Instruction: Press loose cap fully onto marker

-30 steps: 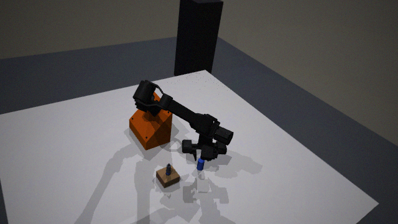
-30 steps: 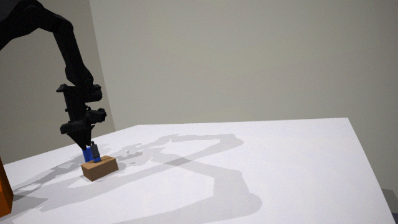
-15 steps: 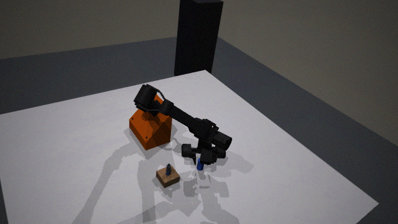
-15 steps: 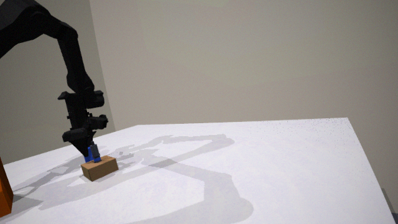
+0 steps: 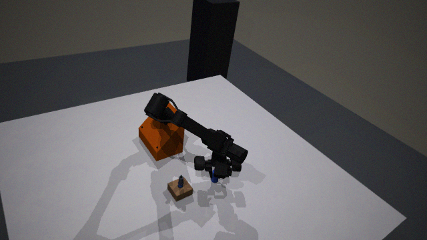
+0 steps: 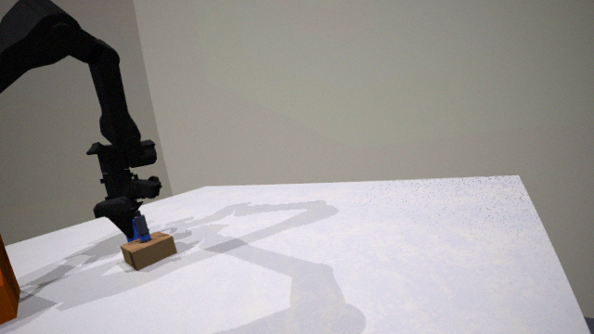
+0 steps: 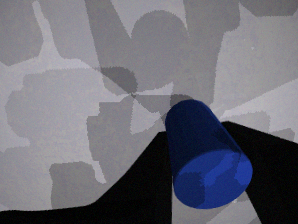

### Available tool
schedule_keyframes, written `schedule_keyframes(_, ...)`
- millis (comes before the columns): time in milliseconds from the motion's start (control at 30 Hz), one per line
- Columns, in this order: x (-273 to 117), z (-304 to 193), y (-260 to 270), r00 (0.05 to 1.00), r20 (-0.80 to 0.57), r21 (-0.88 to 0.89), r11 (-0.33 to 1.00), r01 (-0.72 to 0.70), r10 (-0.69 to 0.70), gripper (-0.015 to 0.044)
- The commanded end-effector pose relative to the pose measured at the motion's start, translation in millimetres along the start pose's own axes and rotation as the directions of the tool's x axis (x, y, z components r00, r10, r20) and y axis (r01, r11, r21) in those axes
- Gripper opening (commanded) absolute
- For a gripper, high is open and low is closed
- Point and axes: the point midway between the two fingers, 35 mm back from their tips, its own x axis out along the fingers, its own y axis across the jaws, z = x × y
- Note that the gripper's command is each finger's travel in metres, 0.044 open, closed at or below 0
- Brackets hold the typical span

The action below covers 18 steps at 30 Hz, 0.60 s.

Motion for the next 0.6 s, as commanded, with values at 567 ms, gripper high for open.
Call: schedule_keyframes(567, -22.8, -0.5, 4.5, 1.000, 0.002, -0.005, 1.000, -0.015, 0.015, 0.0000)
